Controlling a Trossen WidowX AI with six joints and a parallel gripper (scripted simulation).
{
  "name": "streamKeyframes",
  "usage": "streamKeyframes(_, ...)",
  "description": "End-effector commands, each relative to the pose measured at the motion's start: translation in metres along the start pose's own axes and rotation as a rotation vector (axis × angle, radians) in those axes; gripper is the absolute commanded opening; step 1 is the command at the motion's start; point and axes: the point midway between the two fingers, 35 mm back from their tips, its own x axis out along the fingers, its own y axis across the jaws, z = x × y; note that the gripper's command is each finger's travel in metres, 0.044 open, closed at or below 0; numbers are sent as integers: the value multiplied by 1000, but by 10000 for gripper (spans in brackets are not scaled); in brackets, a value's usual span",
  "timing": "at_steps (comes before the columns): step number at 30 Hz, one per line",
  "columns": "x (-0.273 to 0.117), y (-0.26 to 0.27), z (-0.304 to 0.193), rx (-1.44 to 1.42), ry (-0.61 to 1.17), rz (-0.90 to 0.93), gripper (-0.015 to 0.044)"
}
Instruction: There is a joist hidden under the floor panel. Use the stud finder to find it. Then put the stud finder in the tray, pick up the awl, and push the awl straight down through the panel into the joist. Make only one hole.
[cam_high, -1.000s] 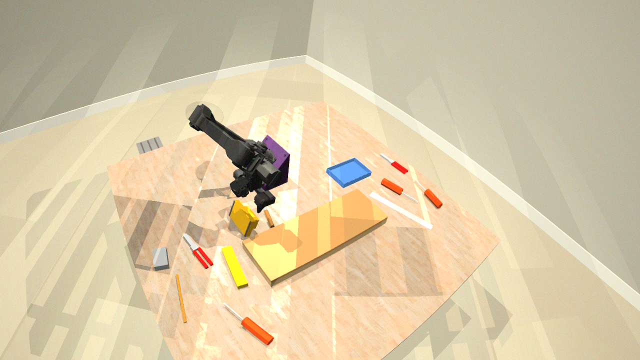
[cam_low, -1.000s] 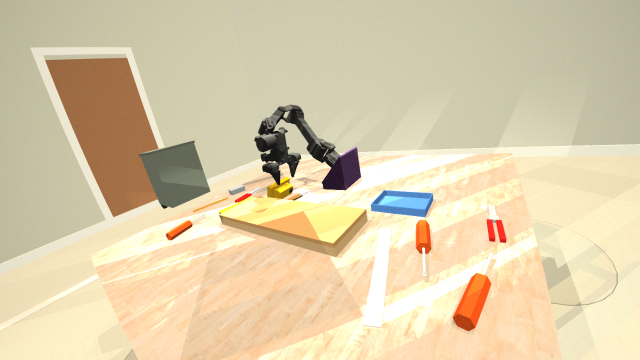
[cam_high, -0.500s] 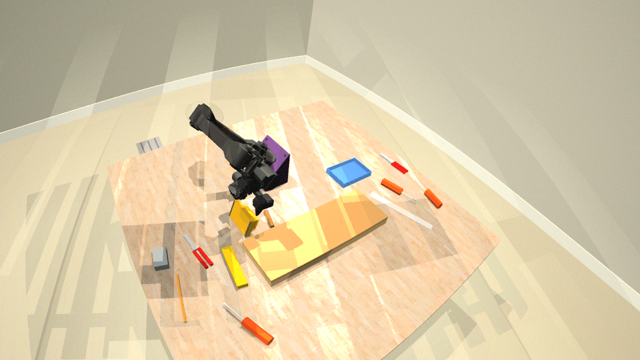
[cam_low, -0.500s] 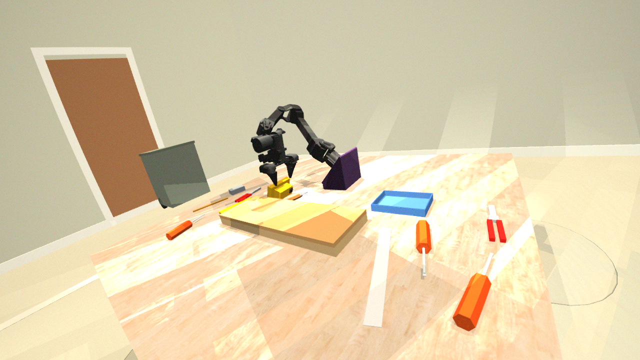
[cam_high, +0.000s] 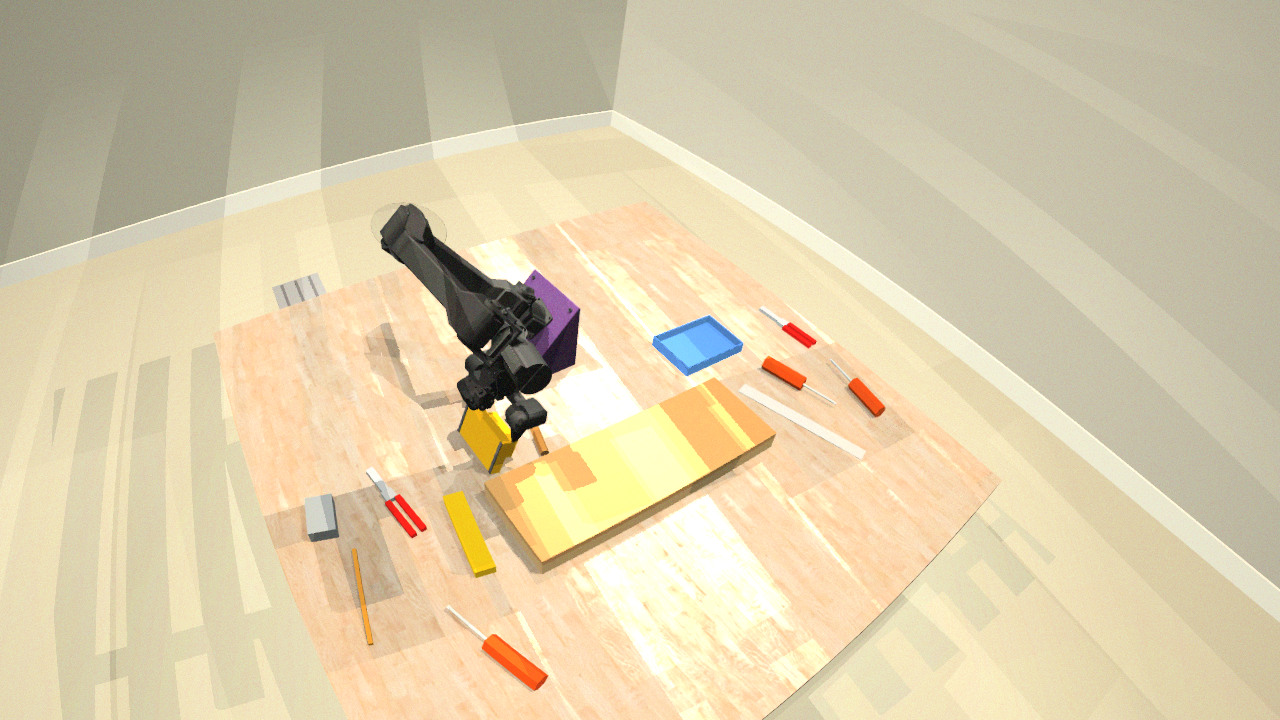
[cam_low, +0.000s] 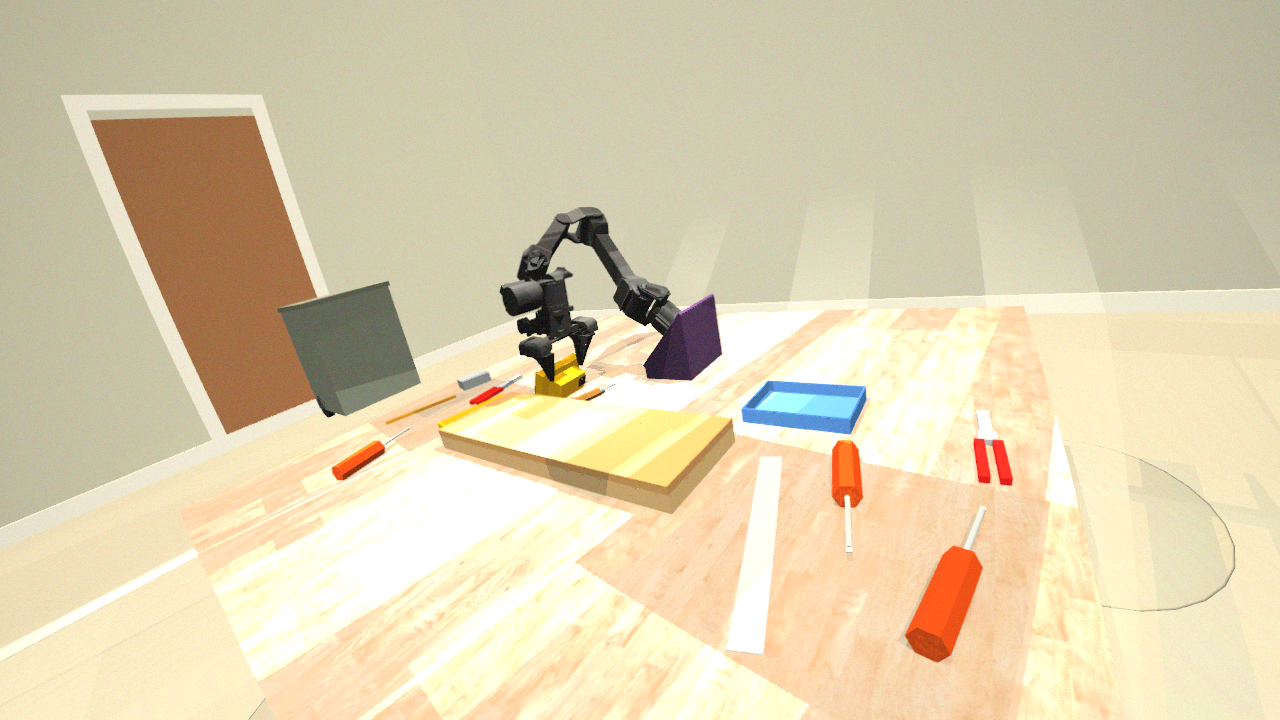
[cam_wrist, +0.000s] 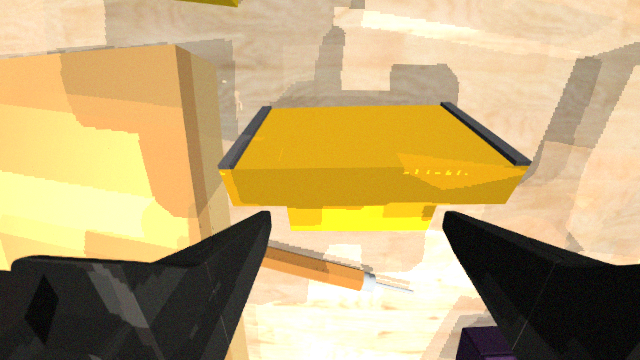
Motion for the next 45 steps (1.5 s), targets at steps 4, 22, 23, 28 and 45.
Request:
streamKeyframes(4,12,-2,-3,-9,2,-3,440)
streamKeyframes(22,26,-3,-3,-10,-5,-2,393)
streamKeyframes(23,26,-3,-3,-10,-5,-2,387)
streamKeyframes(28,26,-3,-3,-10,-5,-2,353)
streamKeyframes(45,12,-2,-3,-9,3,-3,0)
